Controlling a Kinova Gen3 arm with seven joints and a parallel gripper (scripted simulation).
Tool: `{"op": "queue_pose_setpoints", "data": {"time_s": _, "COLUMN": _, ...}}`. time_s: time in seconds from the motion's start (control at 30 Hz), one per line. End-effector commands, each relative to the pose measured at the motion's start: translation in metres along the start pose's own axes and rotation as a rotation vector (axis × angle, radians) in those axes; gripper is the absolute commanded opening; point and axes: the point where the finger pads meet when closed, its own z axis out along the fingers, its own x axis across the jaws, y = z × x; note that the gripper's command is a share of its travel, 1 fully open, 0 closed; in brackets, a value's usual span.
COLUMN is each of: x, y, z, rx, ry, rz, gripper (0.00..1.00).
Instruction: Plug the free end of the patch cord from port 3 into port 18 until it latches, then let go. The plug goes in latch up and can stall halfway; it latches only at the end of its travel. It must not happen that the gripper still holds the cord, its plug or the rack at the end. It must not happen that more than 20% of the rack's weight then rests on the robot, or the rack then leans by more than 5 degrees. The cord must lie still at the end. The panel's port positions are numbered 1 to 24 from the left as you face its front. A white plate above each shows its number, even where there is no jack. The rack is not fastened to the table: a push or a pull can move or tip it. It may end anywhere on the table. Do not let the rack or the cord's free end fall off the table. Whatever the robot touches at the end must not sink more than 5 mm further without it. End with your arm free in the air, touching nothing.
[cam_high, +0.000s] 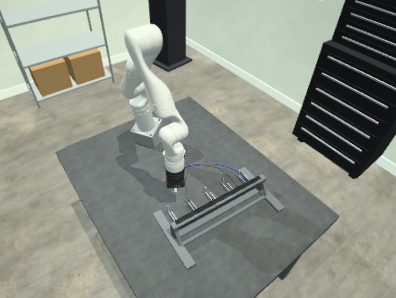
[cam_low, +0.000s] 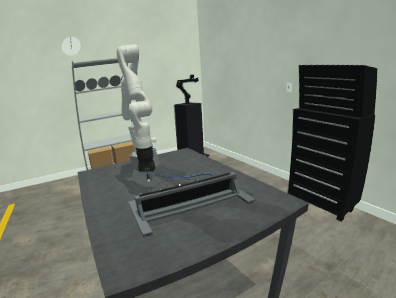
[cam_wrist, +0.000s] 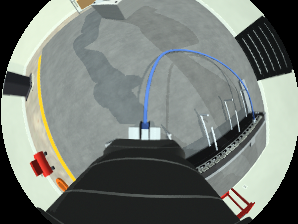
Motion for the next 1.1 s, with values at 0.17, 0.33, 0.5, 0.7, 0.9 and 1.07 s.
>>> {"op": "queue_pose_setpoints", "data": {"time_s": 0.17, "x": 0.015, "y": 0.008, "z": -0.003, "rx": -0.002, "ry": 0.001, "rz": -0.096, "gripper": 0.00}}
{"op": "queue_pose_setpoints", "data": {"time_s": 0.33, "x": 0.024, "y": 0.013, "z": -0.005, "rx": -0.001, "ry": 0.001, "rz": -0.159, "gripper": 0.00}}
{"op": "queue_pose_setpoints", "data": {"time_s": 0.5, "x": 0.029, "y": 0.016, "z": -0.006, "rx": -0.001, "ry": 0.001, "rz": -0.192, "gripper": 0.00}}
{"op": "queue_pose_setpoints", "data": {"time_s": 0.7, "x": 0.037, "y": 0.021, "z": -0.008, "rx": -0.001, "ry": 0.001, "rz": -0.253, "gripper": 0.00}}
{"op": "queue_pose_setpoints", "data": {"time_s": 0.9, "x": 0.045, "y": 0.025, "z": -0.010, "rx": -0.001, "ry": 0.001, "rz": -0.305, "gripper": 0.00}}
{"op": "queue_pose_setpoints", "data": {"time_s": 1.07, "x": 0.048, "y": 0.026, "z": -0.010, "rx": -0.001, "ry": 0.001, "rz": -0.327, "gripper": 0.00}}
